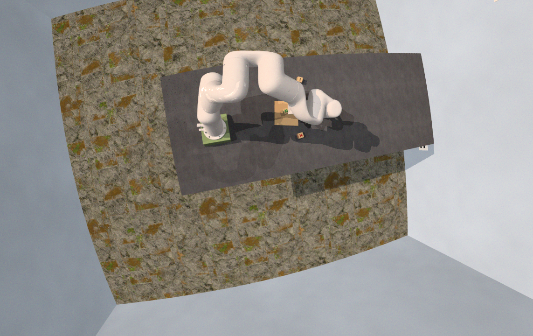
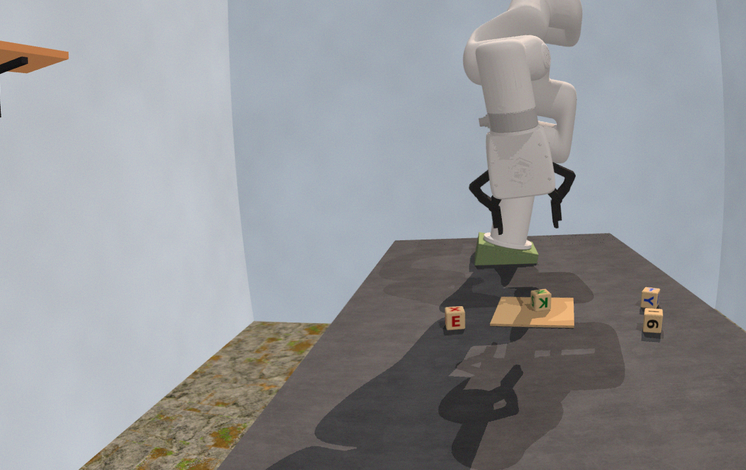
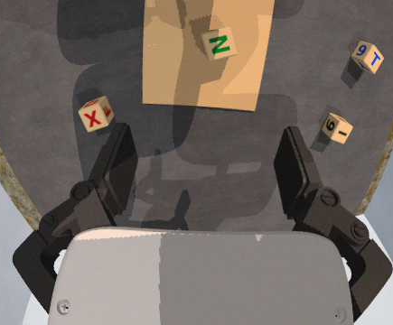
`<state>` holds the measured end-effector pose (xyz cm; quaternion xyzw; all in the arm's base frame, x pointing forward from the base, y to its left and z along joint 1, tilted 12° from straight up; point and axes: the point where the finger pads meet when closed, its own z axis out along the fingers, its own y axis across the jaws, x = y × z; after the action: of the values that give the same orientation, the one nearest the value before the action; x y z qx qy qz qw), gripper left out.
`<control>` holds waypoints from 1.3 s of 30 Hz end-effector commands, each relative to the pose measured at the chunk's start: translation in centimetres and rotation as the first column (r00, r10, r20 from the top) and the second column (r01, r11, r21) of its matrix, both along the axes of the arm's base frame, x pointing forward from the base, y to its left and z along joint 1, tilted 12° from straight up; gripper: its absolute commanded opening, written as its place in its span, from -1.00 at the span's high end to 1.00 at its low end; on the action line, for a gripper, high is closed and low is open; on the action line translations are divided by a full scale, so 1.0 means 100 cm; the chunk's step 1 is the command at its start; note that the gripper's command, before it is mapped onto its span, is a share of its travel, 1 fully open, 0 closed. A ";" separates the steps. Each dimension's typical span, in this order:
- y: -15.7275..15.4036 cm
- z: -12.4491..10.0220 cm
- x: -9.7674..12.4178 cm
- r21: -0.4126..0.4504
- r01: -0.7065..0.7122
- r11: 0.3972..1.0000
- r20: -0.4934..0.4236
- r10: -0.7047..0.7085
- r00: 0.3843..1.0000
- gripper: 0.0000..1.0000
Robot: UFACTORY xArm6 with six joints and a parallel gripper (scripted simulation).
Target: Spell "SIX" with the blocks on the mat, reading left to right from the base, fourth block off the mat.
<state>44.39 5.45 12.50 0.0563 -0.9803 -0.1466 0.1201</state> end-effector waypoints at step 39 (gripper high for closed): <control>0.021 0.001 -0.045 -0.070 -0.287 0.955 0.288 0.295 0.911 -1.00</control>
<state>39.79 7.55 12.61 0.1932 -0.9756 -0.1041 -0.0016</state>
